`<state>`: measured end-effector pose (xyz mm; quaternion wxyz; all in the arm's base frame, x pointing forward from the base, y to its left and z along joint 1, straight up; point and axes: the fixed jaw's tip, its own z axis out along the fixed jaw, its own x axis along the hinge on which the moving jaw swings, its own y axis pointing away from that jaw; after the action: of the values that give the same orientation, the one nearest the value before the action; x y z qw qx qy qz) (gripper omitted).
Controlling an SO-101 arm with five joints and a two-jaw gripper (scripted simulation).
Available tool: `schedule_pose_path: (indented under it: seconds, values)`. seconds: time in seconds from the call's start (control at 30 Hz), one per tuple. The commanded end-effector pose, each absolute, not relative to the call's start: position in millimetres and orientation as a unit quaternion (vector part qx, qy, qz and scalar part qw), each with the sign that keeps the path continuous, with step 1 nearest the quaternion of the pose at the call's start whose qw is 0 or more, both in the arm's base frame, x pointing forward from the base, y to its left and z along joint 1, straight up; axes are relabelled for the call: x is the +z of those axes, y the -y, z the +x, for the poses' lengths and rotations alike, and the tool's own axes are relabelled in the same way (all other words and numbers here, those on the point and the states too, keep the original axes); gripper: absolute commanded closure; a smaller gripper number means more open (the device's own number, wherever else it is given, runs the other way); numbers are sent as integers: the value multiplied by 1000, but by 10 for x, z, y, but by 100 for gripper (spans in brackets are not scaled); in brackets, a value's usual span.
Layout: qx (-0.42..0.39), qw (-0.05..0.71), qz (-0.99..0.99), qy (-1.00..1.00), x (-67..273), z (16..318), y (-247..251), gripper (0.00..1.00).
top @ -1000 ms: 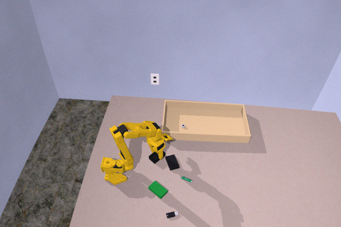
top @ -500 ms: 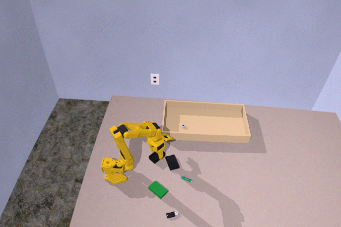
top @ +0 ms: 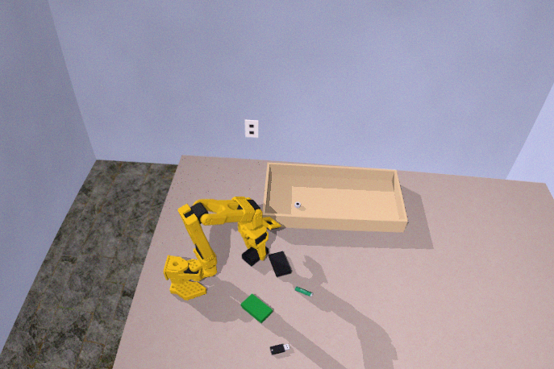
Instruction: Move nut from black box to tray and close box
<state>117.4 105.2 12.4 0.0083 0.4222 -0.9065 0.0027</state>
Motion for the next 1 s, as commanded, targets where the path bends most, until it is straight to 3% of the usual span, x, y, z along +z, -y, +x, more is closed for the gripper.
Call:
schedule_pose_path:
  seconds: [0.0,0.97]
  values:
    - [0,0,423,906,131,1202,-1054,73]
    - [0,0,423,906,239,1216,-1066,71]
